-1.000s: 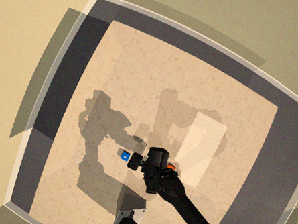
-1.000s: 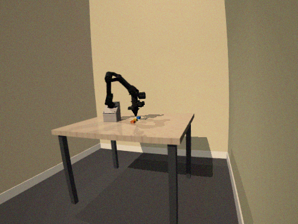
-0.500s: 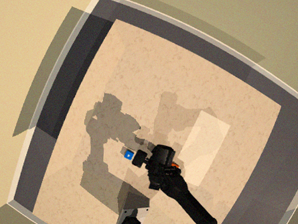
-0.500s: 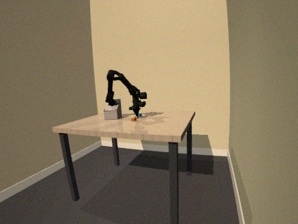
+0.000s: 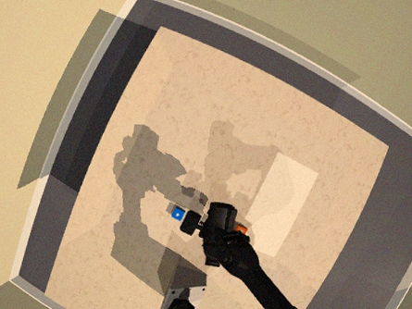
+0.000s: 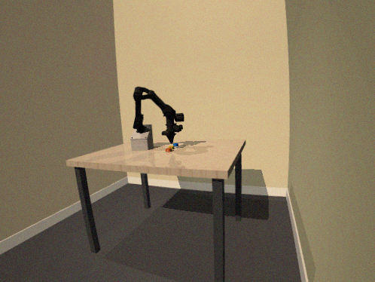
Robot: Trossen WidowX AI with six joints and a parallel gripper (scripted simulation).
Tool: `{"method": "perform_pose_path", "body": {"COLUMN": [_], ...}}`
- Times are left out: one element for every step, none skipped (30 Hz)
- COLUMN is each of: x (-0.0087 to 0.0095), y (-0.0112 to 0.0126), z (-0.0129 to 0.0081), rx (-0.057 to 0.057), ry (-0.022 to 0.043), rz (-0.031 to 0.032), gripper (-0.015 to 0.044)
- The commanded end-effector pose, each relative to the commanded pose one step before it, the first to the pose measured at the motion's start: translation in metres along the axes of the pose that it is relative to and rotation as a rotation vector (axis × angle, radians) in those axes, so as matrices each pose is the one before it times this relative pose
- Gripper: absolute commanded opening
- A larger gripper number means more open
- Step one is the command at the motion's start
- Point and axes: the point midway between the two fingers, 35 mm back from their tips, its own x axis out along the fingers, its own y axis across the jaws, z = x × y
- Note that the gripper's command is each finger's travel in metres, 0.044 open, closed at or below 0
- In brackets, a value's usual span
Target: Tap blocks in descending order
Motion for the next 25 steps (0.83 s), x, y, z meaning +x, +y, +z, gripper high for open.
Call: {"method": "perform_pose_path", "body": {"x": [-0.00481, -0.00229, -0.00317, -0.00391, -0.00337, -0.00341, -0.00423, -0.00497, -0.00511, -0.00507, -0.00504, -0.00501, -0.00497, -0.00492, -0.00484, -0.00425, -0.00344, -0.00265, -0.00188, -0.00112, -0.00037, 0.0, 0.0, 0.0, 0.0], "y": [0.00394, 0.00666, 0.00938, 0.01185, 0.01046, 0.00926, 0.01167, 0.01336, 0.01353, 0.01303, 0.01262, 0.01264, 0.01261, 0.01251, 0.01231, 0.01075, 0.00864, 0.0066, 0.00465, 0.00276, 0.00091, 0.0, 0.0, 0.0, 0.0], "z": [0.00257, 0.00117, 0.00139, 0.00134, 0.0009, 0.00172, 0.00162, 0.00167, 0.00127, 0.00088, 0.00042, -0.00045, -0.00132, -0.00218, -0.00302, -0.00339, -0.00326, -0.00284, -0.00219, -0.00138, -0.00047, 0.0, 0.0, 0.0, 0.0], "rx": [0.005, -0.01, -0.014, -0.0175, -0.0148, -0.0047, -0.0057, -0.0024, 0.0009, 0.0049, 0.0081, 0.0084, 0.0087, 0.0091, 0.0094, 0.0087, 0.0074, 0.0059, 0.0043, 0.0026, 0.0009, 0.0, 0.0, 0.0, 0.0], "ry": [0.00277, -0.00011, 0.00028, 0.00103, 0.00145, 0.0006, 0.0012, 0.0013, 0.00119, 0.00067, 0.00005, -0.00011, -0.00037, -0.00072, -0.00117, -0.0015, -0.00159, -0.00149, -0.00121, -0.00078, -0.00027, 0.0, 0.0, 0.0, 0.0], "rz": [0.01045, 0.00759, 0.01005, 0.01165, 0.00919, 0.00525, 0.0056, 0.00408, 0.00193, -0.00036, -0.00225, -0.00335, -0.00443, -0.00549, -0.00649, -0.00659, -0.00594, -0.00495, -0.00371, -0.00229, -0.00078, 0.0, 0.0, 0.0, 0.0], "gripper": [0.0072, 0.0099, 0.0125, 0.0151, 0.0178, 0.0204, 0.023, 0.0256, 0.0283, 0.0309, 0.0335, 0.0361, 0.0387, 0.04, 0.04, 0.04, 0.04, 0.04, 0.04, 0.04, 0.04, 0.04, 0.04, 0.04, 0.04]}}
